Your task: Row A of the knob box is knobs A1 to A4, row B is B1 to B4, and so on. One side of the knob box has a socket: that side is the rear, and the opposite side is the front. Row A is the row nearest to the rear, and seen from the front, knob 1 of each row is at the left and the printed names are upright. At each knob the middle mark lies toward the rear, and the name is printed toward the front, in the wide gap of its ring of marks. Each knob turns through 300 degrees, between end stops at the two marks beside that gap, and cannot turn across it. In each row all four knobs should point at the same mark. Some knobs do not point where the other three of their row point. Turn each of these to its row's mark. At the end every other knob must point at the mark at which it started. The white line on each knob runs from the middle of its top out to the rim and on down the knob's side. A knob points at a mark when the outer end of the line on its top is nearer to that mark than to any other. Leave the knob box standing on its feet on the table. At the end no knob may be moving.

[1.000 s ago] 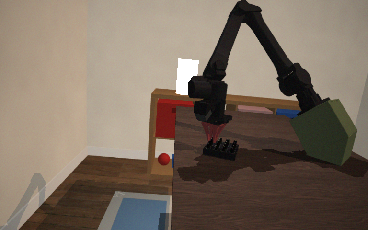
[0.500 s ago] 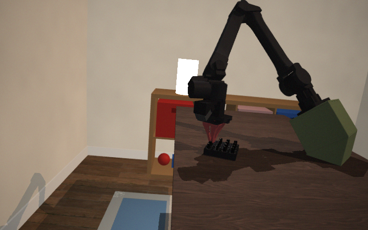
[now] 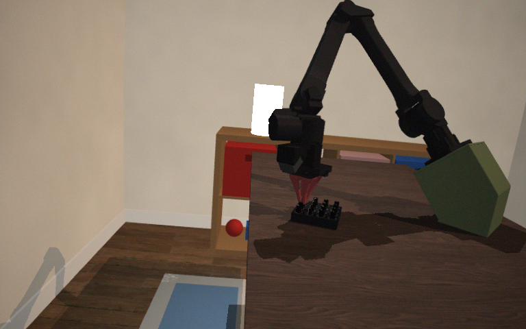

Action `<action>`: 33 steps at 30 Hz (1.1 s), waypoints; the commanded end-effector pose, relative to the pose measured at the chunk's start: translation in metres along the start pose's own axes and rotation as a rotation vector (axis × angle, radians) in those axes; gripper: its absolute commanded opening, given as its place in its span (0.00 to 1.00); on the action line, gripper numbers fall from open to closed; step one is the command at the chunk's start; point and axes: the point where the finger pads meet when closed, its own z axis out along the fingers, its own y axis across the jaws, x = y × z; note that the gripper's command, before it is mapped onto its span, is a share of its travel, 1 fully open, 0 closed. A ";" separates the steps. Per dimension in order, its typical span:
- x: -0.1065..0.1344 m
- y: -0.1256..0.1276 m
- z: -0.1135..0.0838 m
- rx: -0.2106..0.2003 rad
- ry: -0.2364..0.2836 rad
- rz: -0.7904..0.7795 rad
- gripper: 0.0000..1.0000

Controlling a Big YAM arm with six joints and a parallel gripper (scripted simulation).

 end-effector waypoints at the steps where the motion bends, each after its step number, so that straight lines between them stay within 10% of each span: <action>1: -0.009 -0.018 0.003 0.009 -0.010 0.028 0.08; 33: -0.009 -0.017 0.003 0.010 -0.009 -0.234 0.08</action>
